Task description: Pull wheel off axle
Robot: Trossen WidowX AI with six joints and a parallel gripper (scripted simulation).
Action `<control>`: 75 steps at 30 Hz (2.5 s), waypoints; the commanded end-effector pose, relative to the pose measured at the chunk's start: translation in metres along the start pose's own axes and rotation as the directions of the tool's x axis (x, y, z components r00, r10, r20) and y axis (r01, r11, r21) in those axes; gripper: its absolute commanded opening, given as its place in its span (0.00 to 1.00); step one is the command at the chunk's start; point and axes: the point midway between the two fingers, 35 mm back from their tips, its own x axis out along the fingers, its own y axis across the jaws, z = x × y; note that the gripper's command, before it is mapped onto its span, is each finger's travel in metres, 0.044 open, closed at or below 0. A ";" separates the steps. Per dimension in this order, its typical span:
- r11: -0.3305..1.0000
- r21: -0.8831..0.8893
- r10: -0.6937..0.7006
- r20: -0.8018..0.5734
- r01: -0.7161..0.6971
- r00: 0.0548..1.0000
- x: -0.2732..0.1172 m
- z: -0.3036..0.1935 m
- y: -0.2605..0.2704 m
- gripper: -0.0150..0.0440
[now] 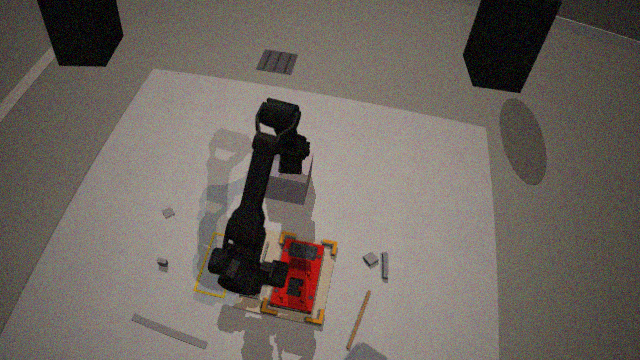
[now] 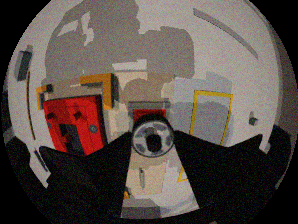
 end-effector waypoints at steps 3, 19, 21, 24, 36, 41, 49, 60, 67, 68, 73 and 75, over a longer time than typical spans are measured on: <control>1.000 0.001 0.000 0.004 0.000 1.000 -0.008 0.000 0.000 0.25; 1.000 0.002 0.000 0.004 0.000 1.000 -0.013 0.000 0.000 0.25; 1.000 0.002 0.001 0.004 -0.001 1.000 -0.014 0.000 0.000 0.25; 1.000 0.002 0.001 0.004 -0.001 1.000 -0.015 0.000 0.000 0.25; 1.000 0.002 0.001 0.004 -0.001 1.000 -0.019 0.000 0.000 0.25; 1.000 0.002 0.001 0.004 -0.001 1.000 -0.021 0.000 0.000 0.25; 1.000 0.003 0.001 0.004 -0.001 1.000 -0.023 0.000 0.000 0.25; 1.000 0.003 0.002 0.004 -0.002 1.000 -0.027 0.000 0.000 0.25; 1.000 0.003 0.002 0.003 -0.002 1.000 -0.029 -0.001 0.000 0.25; 1.000 0.003 0.002 0.003 -0.002 1.000 -0.030 -0.001 0.000 0.25; 1.000 0.003 0.002 0.003 -0.002 1.000 -0.037 0.000 0.000 0.25; 1.000 0.003 0.002 0.003 -0.002 1.000 -0.045 0.000 0.000 0.25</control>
